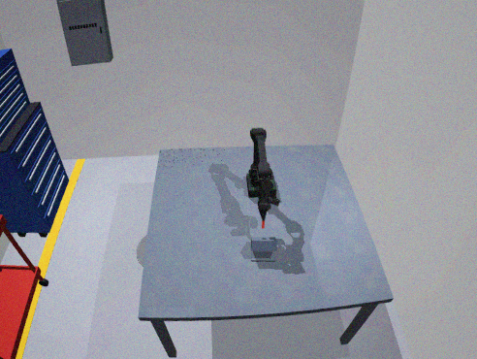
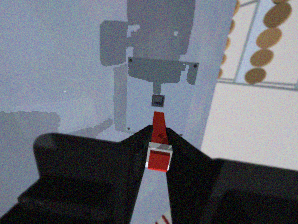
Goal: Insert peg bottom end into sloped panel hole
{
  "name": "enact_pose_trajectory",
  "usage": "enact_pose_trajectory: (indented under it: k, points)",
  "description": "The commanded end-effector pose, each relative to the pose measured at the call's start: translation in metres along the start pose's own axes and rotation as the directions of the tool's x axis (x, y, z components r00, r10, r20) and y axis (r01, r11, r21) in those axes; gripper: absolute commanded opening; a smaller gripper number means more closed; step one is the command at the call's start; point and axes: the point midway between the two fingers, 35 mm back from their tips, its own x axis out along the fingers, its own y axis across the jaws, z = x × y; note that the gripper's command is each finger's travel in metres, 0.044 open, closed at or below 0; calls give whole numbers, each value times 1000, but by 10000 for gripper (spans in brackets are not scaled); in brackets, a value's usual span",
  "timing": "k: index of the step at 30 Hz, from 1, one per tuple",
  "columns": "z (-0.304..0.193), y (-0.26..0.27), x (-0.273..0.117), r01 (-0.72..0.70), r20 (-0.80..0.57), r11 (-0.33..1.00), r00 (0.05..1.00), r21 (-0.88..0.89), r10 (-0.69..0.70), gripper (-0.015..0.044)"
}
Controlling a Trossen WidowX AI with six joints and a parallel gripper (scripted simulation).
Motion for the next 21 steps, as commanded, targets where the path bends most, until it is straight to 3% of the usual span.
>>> enact_pose_trajectory:
  k: [1, 21]
  points:
    - [1, 4, 8, -6, -2, 1000, 1000, -13, 6, 0]
    - [6, 3, 27, 18, 8, 999, 1000, -39, -18, 0]
